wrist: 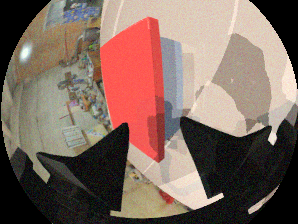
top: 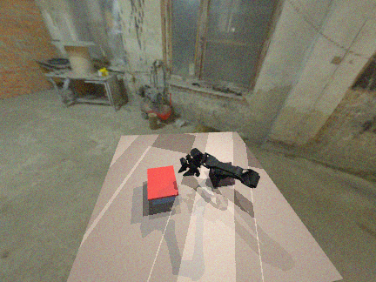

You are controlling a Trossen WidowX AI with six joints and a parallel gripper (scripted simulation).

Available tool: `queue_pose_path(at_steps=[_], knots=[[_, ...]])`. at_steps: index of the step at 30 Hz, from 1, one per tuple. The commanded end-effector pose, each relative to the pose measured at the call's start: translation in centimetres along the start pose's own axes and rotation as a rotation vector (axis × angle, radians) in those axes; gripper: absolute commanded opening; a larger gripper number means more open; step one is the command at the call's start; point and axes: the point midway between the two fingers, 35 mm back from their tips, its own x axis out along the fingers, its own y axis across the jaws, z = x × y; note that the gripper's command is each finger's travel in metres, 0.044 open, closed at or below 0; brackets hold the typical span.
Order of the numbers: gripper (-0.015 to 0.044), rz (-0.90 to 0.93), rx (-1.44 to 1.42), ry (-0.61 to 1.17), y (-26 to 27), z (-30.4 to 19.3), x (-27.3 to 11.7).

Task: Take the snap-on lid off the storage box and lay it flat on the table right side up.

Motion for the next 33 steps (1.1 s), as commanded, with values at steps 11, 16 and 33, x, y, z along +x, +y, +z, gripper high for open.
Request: queue_pose_path(at_steps=[11,16,33], knots=[[0.0235,-0.003,-0.001,-0.006,-0.2,0.2,1.9],[0.0235,-0.004,-0.001,-0.007,-0.1,0.2,2.7],[0.0235,-0.001,-0.001,-0.005,-0.1,0.2,5.5]])
